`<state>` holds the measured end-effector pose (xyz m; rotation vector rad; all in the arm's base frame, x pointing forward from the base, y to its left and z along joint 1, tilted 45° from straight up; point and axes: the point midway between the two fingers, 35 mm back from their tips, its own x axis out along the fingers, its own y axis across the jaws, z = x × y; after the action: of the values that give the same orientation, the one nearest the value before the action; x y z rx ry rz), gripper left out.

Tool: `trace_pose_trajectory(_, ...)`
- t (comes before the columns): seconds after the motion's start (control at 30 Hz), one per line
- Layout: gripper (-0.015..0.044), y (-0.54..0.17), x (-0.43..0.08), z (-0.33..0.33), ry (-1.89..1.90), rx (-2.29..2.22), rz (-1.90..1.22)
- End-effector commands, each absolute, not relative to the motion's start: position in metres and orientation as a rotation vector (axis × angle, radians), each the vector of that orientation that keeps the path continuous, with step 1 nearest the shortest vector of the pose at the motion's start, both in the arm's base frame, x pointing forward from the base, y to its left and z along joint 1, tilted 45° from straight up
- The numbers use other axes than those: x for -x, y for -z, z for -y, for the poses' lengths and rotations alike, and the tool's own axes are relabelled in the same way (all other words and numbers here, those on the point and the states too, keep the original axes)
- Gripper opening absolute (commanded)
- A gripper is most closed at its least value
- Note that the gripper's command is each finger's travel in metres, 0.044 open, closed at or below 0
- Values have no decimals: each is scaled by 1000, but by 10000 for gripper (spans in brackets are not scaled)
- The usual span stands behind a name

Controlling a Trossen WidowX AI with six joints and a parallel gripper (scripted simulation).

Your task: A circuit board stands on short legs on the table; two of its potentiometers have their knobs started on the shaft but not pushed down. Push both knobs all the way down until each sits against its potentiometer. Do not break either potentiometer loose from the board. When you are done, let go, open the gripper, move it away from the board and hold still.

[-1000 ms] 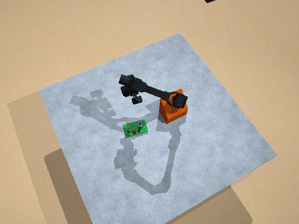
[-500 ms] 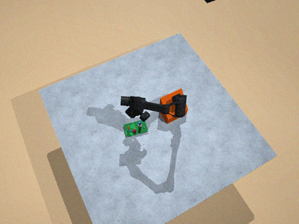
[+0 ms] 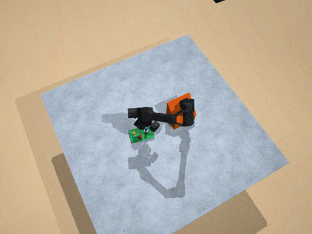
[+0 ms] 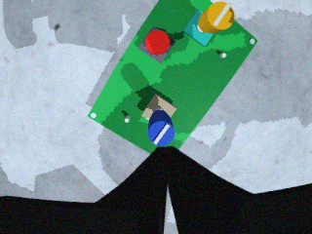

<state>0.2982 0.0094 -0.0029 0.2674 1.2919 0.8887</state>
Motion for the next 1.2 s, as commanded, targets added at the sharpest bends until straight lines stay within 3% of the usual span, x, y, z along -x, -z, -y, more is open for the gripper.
trace_pose_trajectory(0.0, 0, 5, -298, -12, -888, -277, -1291)
trace_pose_trajectory(1.17, 0, 21, -298, -28, -889, -277, -1291)
